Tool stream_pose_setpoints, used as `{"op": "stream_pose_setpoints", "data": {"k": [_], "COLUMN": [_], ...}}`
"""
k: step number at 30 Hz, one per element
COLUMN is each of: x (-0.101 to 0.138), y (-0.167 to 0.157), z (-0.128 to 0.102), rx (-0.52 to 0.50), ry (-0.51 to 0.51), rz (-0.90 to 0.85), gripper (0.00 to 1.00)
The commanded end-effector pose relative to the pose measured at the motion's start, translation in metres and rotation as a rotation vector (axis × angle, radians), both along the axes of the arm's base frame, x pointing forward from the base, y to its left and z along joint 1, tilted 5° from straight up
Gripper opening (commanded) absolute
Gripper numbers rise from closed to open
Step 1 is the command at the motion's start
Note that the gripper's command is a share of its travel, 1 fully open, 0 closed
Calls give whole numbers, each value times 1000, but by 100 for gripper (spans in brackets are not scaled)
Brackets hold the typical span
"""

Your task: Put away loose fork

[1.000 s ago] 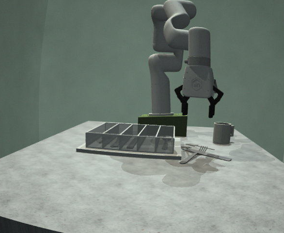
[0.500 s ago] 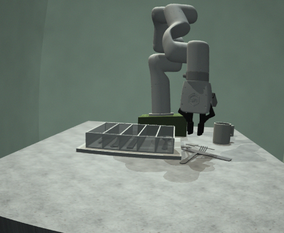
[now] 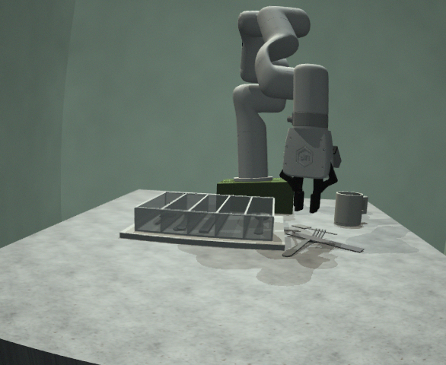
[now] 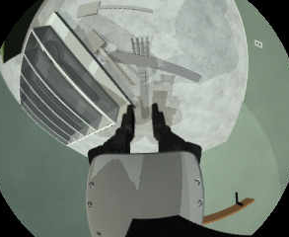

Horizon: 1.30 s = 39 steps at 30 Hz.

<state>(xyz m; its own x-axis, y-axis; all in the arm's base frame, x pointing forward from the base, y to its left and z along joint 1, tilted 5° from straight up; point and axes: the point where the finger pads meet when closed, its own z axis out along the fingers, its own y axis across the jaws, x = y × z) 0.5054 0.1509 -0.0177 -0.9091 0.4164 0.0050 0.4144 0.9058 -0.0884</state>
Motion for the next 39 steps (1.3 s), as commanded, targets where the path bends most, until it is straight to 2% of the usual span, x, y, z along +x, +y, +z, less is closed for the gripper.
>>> {"op": "stream_pose_setpoints", "data": {"k": [1,20,39], "x": [2,2,1], "y": [1,0,-1], "z": [2,-1,-22], "rx": [1,1,1], "ry": [-4,-4,-4], "rz": [0,0,0], "gripper": [30,30,30]}}
